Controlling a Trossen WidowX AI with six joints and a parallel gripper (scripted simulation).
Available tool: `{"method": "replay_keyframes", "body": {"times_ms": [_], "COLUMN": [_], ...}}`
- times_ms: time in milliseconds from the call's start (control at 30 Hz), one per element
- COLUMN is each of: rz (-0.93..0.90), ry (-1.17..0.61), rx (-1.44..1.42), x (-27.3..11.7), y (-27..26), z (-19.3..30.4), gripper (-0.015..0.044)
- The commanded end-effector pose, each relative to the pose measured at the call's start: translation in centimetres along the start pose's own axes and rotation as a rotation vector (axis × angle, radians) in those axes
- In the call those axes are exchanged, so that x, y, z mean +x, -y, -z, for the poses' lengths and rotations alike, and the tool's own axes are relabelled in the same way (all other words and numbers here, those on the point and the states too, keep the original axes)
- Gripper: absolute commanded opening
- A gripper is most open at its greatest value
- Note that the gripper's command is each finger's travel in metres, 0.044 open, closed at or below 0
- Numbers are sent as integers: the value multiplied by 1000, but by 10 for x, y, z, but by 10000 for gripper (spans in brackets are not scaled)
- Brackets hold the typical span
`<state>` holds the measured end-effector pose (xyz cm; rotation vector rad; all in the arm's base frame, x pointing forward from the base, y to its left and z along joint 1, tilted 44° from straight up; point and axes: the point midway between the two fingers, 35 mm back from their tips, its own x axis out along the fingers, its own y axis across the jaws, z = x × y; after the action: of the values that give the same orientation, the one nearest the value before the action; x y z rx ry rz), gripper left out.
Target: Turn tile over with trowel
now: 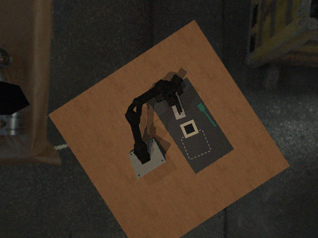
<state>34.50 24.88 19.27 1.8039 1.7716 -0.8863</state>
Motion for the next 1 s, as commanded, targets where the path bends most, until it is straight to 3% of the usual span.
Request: {"method": "replay_keyframes", "body": {"times_ms": [0, 267, 767, 900, 967], "rz": [3, 6, 5, 6, 6], "ry": [6, 4, -3, -3, -3], "rx": [7, 6, -2, -2, -2], "x": [-2, -8, -10, -10, -10], "y": [20, 53, 50, 50, 50], "z": [-1, -4, 0, -1, -1], "gripper": [100, 100, 100, 0, 0]}}
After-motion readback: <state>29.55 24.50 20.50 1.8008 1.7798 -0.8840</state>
